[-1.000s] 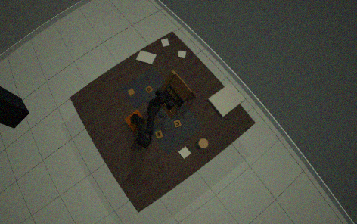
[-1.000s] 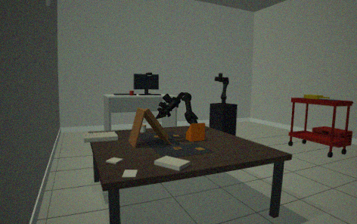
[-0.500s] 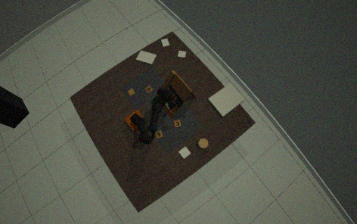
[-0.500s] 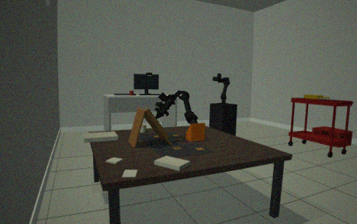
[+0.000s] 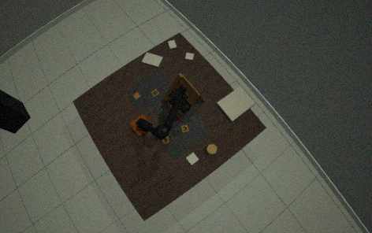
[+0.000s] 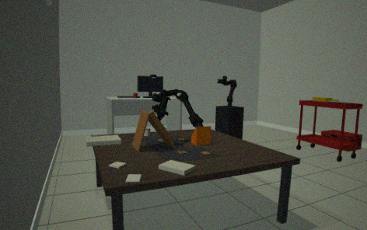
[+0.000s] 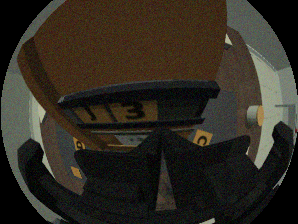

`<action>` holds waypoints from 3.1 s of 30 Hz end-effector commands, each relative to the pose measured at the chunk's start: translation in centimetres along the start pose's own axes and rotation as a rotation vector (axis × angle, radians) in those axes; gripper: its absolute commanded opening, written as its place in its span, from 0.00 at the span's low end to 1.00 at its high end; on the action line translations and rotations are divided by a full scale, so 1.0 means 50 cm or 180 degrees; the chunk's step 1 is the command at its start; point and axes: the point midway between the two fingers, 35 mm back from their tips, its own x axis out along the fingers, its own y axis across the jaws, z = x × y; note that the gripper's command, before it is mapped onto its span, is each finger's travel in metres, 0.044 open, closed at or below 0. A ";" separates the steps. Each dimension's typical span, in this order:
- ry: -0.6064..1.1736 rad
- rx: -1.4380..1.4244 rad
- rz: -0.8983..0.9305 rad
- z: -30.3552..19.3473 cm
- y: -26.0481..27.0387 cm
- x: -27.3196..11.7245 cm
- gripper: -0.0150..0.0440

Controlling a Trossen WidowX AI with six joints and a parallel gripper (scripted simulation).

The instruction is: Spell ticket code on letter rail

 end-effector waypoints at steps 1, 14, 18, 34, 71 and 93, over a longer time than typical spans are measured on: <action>0.0224 0.0025 -0.0050 0.002 -0.012 -0.003 0.25; 0.0223 0.0026 -0.0050 0.007 -0.010 0.004 0.25; 0.0223 0.0026 -0.0050 0.009 -0.009 0.007 0.25; 0.0222 0.0027 -0.0051 0.019 -0.010 0.019 0.25; 0.0219 0.0029 -0.0053 0.040 -0.012 0.048 0.25; 0.0220 0.0029 -0.0052 0.036 0.002 0.046 0.25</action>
